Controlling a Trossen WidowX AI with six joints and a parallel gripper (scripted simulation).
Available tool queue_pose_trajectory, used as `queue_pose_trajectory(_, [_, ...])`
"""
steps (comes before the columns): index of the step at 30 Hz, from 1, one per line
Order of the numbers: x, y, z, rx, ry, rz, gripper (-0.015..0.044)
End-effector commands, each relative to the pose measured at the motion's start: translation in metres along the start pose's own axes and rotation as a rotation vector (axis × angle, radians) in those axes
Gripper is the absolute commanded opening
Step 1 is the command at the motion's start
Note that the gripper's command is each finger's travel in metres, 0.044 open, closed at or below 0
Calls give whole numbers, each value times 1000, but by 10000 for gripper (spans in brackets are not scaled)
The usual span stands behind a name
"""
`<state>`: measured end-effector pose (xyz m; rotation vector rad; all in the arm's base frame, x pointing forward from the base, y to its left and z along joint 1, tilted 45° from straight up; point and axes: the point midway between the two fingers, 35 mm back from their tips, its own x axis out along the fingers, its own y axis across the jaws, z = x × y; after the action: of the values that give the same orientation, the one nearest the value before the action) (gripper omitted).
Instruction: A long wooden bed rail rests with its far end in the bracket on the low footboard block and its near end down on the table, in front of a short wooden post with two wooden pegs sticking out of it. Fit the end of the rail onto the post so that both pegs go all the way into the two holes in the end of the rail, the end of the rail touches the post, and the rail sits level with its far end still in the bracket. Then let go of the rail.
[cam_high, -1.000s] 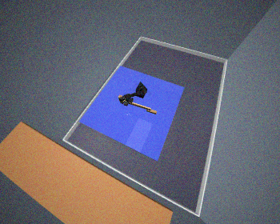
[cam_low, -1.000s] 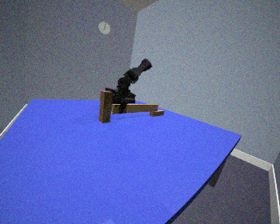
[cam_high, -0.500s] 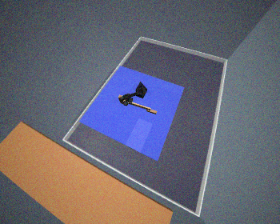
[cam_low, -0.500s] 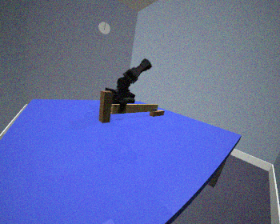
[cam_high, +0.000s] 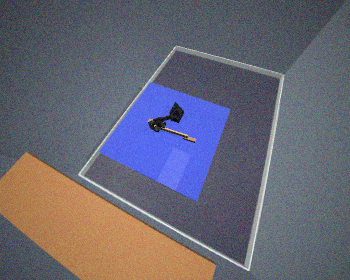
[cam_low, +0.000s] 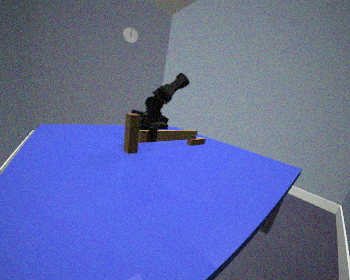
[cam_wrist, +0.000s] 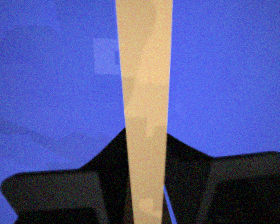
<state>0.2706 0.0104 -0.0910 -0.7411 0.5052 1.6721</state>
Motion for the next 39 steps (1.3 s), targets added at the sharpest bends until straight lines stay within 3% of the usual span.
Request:
queue_pose_trajectory(1, [-3,-3,-4,-3,5,-11,0])
queue_pose_trajectory(39, [-3,-3,-14,-3,6,-11,0])
